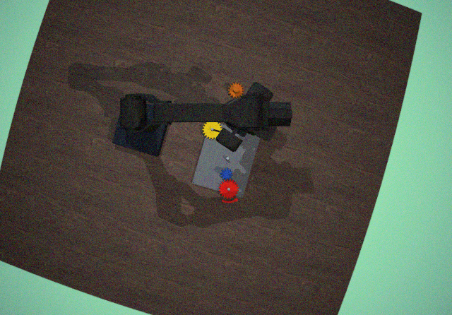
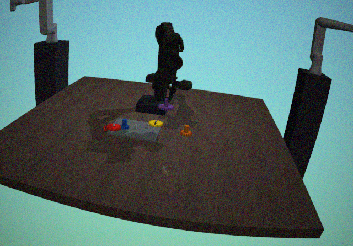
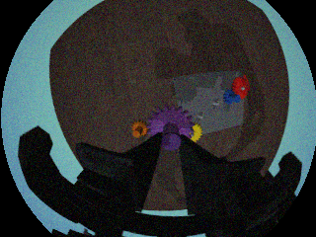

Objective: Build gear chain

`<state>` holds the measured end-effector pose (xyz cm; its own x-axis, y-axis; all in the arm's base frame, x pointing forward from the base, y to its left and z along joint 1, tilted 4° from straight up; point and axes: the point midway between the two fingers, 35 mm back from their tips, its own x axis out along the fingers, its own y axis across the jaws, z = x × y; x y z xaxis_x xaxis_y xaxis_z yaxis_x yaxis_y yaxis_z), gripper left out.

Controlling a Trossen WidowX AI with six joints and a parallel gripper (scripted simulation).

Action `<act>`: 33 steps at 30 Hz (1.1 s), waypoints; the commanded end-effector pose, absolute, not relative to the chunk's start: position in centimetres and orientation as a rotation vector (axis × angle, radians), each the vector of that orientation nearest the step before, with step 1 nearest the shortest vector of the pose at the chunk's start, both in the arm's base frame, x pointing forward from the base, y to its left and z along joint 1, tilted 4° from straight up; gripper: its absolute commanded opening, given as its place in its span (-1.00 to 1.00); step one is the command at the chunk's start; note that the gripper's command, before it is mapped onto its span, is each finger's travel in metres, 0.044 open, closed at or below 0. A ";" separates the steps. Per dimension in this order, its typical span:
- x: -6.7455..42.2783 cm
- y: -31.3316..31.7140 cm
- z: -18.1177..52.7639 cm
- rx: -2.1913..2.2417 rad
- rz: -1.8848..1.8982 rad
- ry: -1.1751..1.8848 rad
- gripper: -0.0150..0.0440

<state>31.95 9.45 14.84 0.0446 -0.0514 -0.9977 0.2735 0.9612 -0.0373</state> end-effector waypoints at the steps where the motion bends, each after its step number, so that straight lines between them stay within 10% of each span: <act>1: 32.1 8.5 14.4 0.178 -0.247 1.508 -0.49; 33: 32.8 0.6 10.8 0.173 -0.251 1.507 -0.49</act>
<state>32.90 1.33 11.16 0.0452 -0.0594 -0.9972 0.2738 0.9607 -0.0448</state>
